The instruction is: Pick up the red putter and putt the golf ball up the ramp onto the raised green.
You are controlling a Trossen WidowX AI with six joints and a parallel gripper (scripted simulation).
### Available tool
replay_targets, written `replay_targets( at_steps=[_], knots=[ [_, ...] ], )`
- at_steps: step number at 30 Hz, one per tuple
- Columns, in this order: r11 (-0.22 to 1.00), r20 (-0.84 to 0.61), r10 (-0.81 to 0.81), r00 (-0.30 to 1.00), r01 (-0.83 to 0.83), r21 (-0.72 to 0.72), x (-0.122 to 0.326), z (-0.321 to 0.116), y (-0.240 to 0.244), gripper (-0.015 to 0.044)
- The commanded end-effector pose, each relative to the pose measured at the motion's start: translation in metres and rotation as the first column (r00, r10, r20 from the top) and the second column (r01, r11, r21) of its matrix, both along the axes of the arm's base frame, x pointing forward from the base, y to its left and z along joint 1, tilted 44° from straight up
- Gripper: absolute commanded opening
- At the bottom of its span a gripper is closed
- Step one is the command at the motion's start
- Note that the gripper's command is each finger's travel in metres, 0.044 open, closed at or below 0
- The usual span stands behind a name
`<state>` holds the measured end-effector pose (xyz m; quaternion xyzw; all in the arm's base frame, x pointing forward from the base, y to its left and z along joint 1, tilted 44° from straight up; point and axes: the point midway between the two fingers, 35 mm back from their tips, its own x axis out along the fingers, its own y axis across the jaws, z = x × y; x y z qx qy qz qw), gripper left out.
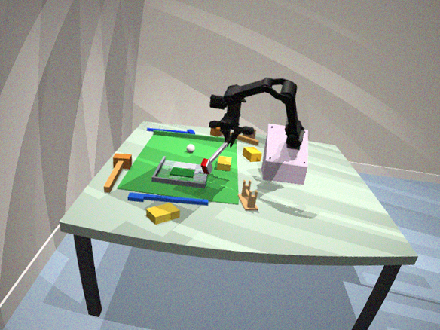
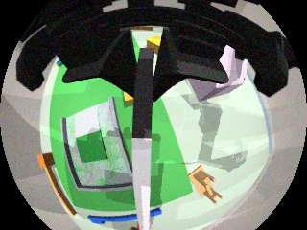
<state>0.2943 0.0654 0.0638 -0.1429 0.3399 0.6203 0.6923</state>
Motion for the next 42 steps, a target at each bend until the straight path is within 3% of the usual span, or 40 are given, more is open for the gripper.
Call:
replay_targets(
  at_steps=[1, 19, 42],
  knots=[
    [0.996, -0.064, -0.085, 0.994, 0.083, -0.023, 0.012, -0.010, -0.021, 0.0000],
    [0.905, -0.373, -0.425, 0.825, 0.390, -0.169, 0.028, -0.082, -0.113, 0.0000],
    [0.682, -0.625, -0.691, 0.362, 0.611, -0.401, -0.010, -0.185, -0.217, 0.0000]
  ],
)
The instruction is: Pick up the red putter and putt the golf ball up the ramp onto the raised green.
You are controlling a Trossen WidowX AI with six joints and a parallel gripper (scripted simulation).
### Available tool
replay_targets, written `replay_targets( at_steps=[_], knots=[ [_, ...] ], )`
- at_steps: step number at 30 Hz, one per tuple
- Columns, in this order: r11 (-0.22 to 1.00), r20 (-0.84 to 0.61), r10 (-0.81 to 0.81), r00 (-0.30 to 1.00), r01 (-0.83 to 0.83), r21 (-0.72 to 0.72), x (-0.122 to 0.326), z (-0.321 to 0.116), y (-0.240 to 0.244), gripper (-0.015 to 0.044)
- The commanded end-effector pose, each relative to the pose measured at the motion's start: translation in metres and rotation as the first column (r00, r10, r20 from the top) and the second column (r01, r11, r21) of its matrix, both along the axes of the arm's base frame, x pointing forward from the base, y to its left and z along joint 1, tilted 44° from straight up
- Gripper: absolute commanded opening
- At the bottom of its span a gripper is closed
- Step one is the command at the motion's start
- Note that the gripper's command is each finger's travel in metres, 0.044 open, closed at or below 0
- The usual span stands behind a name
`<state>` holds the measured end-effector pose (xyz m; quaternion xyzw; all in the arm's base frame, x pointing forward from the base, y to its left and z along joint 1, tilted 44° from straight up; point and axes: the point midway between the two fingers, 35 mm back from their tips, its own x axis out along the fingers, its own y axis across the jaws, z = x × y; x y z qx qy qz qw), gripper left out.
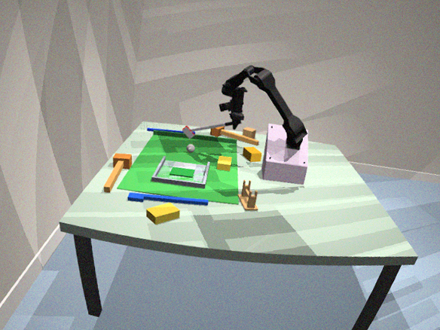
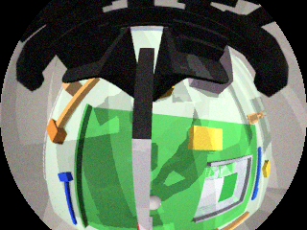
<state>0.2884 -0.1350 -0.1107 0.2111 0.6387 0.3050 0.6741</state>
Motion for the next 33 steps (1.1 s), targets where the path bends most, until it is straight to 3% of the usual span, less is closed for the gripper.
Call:
replay_targets(
  at_steps=[1, 33],
  knots=[
    [0.997, -0.053, -0.074, 0.996, 0.073, -0.010, -0.007, -0.014, -0.019, 0.0000],
    [0.996, -0.064, -0.085, 0.994, 0.085, -0.008, -0.008, -0.056, 0.015, 0.0000]
  ],
)
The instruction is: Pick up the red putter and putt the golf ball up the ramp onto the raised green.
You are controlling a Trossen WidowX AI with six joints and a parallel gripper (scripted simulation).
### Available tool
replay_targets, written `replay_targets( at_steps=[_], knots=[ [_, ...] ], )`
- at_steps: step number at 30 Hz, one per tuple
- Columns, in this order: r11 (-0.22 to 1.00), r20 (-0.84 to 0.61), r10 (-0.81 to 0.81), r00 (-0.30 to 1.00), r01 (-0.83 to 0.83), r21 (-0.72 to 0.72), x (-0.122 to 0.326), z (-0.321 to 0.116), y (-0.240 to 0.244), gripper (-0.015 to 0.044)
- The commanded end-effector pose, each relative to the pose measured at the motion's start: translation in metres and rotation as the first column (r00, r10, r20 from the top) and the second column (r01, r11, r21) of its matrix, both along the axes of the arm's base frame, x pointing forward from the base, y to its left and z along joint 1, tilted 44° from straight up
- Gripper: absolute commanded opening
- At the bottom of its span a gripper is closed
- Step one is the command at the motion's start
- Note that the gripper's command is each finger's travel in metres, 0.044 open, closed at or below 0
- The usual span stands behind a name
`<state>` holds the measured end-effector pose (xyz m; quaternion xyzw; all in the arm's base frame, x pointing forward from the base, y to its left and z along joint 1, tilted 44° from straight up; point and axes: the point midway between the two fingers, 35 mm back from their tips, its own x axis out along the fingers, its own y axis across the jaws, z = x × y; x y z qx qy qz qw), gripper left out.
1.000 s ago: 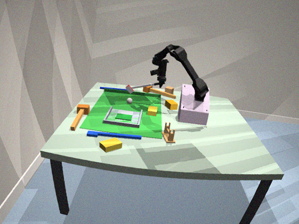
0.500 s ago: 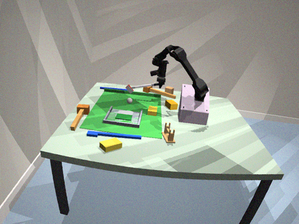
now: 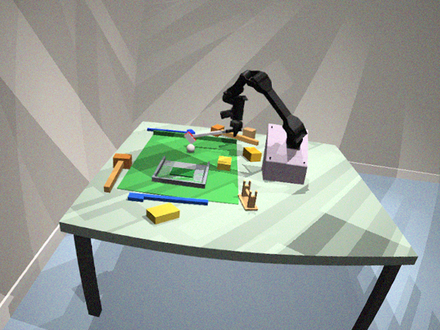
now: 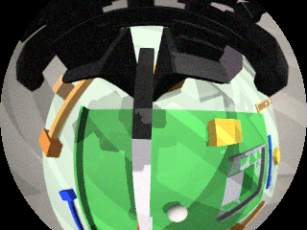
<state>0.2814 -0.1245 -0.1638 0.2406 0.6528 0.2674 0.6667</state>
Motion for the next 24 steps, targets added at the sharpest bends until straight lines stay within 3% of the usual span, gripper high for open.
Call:
replay_targets(
  at_steps=[1, 24],
  knots=[
    [1.000, -0.002, -0.008, 1.000, 0.008, 0.008, -0.001, -0.004, 0.006, 0.0000],
    [1.000, -0.004, 0.001, 1.000, -0.001, 0.005, -0.001, -0.018, 0.010, 0.0000]
  ],
)
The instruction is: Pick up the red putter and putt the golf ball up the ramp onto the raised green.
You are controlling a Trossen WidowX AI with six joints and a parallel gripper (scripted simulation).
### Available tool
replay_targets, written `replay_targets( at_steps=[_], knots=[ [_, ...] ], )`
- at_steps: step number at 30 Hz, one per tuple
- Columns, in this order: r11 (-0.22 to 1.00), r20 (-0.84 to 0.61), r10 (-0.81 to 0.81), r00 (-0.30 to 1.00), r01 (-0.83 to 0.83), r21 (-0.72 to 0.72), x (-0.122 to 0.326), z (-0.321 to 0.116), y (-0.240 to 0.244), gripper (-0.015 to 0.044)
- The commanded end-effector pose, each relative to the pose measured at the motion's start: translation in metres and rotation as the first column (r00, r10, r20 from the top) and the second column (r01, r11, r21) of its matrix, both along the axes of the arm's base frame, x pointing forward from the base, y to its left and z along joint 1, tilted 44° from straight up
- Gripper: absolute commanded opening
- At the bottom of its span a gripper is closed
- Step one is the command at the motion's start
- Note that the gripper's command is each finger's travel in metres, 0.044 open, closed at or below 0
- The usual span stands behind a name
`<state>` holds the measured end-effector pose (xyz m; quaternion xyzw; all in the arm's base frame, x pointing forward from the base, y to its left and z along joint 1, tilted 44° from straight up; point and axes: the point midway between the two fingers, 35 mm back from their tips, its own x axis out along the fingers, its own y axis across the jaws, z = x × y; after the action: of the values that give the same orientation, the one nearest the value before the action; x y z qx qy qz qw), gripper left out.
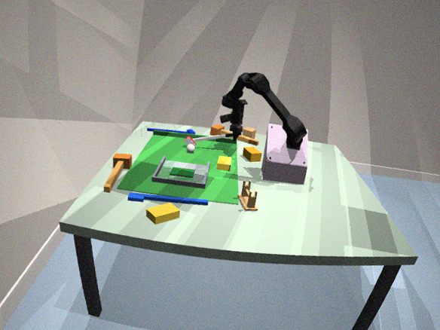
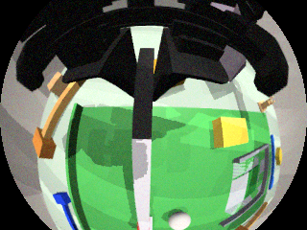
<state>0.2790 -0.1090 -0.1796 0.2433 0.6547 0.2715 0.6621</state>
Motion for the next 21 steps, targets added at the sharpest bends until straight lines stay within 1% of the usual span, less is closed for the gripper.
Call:
replay_targets(
  at_steps=[1, 7, 21],
  knots=[
    [1.000, 0.004, -0.005, 1.000, 0.005, -0.005, 0.002, -0.004, -0.008, 0.0000],
    [1.000, 0.007, -0.012, 1.000, 0.012, -0.004, 0.002, -0.019, -0.021, 0.0000],
    [1.000, 0.003, -0.011, 1.000, 0.011, 0.003, 0.000, -0.020, -0.019, 0.0000]
  ],
)
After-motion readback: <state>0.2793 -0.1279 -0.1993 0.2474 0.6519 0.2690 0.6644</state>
